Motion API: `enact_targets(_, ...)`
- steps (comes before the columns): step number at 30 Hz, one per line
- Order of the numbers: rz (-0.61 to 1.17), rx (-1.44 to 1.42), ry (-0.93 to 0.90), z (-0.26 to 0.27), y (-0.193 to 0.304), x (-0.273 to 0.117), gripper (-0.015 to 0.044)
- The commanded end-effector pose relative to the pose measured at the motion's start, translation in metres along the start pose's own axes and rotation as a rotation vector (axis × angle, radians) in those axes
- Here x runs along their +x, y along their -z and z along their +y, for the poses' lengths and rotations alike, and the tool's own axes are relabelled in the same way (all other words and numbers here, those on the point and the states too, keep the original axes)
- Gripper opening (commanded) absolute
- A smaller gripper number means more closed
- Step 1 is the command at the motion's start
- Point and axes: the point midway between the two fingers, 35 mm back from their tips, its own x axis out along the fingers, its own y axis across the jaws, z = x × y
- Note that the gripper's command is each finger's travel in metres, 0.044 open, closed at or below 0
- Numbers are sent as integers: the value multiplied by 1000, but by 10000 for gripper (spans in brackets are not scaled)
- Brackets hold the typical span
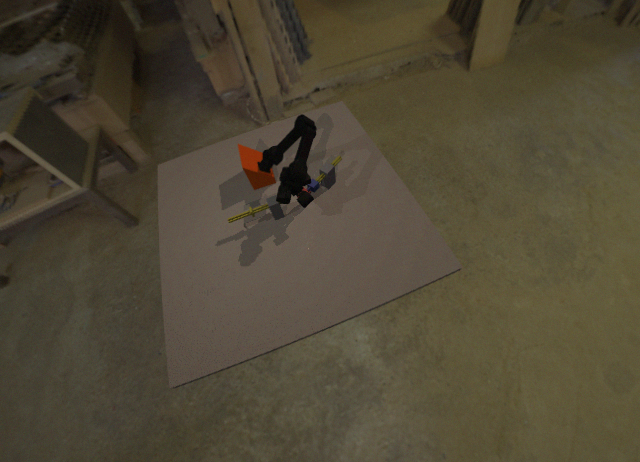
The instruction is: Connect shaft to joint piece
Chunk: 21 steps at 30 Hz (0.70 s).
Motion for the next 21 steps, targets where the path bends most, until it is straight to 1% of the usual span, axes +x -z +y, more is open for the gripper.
enact_targets(1, -4, 3, 0, 0, 0, 0, 0)
enact_targets(18, 0, 0, 0, 0, 0, 0, 0)
enact_targets(21, 0, 0, 0, 0, 0, 0, 79)
